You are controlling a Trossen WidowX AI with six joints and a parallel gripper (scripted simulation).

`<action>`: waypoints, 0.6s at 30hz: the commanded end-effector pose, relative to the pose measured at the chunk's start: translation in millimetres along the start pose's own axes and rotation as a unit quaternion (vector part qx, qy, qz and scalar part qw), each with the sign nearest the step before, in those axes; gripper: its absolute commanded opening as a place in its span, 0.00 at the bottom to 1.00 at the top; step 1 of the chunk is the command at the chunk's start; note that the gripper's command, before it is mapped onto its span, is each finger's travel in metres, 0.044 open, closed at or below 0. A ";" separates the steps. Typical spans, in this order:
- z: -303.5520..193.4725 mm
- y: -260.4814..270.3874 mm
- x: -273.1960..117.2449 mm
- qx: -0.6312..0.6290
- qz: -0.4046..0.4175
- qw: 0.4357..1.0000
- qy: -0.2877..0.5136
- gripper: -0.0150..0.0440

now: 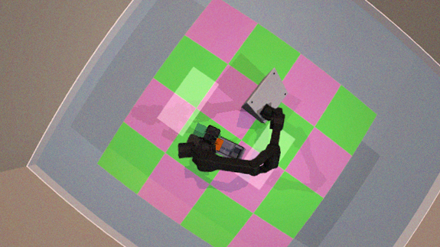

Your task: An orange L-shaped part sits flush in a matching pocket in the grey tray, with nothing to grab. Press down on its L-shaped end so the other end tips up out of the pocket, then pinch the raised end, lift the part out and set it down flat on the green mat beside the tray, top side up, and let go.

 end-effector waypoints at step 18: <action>52.9 -1.8 -0.5 -0.003 0.000 1.000 -0.005 0.25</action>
Point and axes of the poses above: the point midway between the two fingers, 35 mm back from their tips, its own x axis out along the fingers, its own y axis across the jaws, z = x × y, the point moved 8 cm from there along -x, back along the fingers, and after that the axes turned 5 degrees about x, right-handed, at the moved point
